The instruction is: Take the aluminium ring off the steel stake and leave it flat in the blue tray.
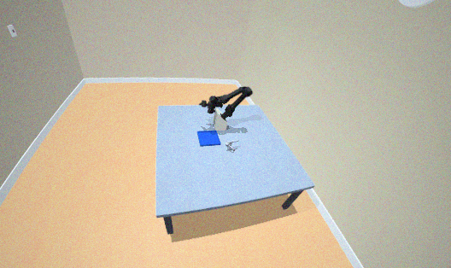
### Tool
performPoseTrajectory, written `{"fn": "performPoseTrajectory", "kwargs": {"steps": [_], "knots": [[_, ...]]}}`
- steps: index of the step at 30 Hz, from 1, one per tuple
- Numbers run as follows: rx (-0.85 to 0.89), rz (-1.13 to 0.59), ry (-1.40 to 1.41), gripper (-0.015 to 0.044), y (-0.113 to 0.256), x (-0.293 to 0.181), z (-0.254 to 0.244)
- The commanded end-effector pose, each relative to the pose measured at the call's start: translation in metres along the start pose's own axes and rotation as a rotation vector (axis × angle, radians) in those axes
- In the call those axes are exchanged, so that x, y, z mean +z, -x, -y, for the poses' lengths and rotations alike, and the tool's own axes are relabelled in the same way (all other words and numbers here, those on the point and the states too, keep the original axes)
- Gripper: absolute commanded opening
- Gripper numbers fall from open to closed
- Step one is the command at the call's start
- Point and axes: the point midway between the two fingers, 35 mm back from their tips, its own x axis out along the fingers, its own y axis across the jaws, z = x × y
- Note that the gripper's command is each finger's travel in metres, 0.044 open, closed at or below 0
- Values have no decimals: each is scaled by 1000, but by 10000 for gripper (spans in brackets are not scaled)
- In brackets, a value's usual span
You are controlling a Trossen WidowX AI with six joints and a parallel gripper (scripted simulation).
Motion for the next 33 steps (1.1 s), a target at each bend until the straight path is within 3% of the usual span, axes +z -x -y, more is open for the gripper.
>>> {"fn": "performPoseTrajectory", "kwargs": {"steps": [1,8,20,33], "knots": [[0,0,0,374,0,0,0],[-111,108,-111,200,10,29,21],[-254,414,-317,200,44,99,50],[-245,804,-461,200,95,175,56]]}}
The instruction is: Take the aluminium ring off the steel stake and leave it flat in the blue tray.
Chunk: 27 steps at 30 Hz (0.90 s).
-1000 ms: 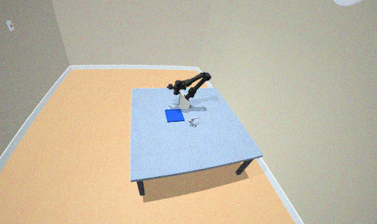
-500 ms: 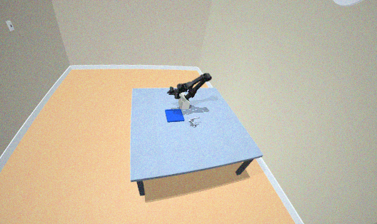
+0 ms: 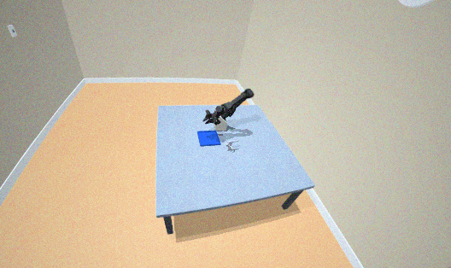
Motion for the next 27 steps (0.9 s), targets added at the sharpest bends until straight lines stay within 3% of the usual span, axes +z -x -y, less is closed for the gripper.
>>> {"fn": "performPoseTrajectory", "kwargs": {"steps": [1,15,27], "knots": [[39,112,-65,200,0,27,-14],[297,419,-250,200,19,104,-71],[635,541,-361,200,51,144,-132]]}}
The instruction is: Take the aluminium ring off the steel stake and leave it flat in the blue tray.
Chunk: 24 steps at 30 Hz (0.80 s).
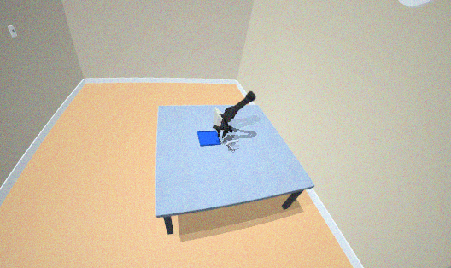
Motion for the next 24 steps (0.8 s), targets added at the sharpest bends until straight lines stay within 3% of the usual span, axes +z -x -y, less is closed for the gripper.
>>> {"fn": "performPoseTrajectory", "kwargs": {"steps": [1,8,24], "knots": [[120,14,-65,200,-5,2,-27],[304,2,-158,200,-7,4,-68],[306,-1,-159,200,-20,5,-72]]}}
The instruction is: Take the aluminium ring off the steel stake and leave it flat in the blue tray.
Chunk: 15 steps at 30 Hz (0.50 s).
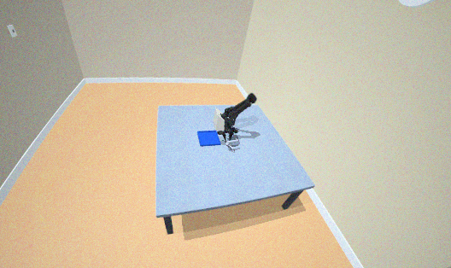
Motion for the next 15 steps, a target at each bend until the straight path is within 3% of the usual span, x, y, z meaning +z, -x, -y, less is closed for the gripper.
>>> {"fn": "performPoseTrajectory", "kwargs": {"steps": [1,15], "knots": [[-5,-2,-5,200,-7,0,1],[-3,-1,-6,200,-30,0,1]]}}
